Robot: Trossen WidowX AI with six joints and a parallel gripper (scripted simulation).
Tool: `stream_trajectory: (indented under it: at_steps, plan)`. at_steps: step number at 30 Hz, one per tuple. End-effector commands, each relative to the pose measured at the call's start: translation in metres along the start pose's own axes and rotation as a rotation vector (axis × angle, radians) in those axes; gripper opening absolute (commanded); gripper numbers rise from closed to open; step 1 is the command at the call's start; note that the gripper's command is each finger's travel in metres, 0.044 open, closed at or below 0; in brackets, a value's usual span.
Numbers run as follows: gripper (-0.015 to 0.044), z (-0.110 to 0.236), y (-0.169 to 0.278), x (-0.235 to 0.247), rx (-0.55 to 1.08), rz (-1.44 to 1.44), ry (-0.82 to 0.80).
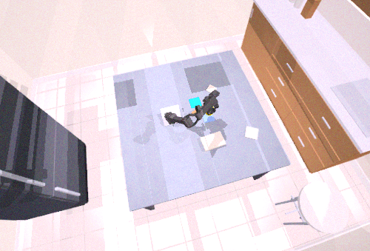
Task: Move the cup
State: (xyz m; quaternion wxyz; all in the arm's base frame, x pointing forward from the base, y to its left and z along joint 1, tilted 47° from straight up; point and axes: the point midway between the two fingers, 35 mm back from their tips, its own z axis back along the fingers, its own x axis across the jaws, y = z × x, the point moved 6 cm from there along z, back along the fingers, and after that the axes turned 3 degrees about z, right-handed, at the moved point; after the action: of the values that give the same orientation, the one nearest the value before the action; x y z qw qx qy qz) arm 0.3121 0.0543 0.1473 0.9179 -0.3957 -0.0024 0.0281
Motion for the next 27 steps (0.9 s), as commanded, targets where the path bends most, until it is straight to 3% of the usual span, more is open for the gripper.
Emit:
stream_trajectory:
  at_steps: [1,27]
  plan:
    - [0.0000,0.000,0.006,-0.002,0.002,-0.002,0.000]
    - [0.0000,0.005,0.080,-0.025,0.007,-0.005,0.002]
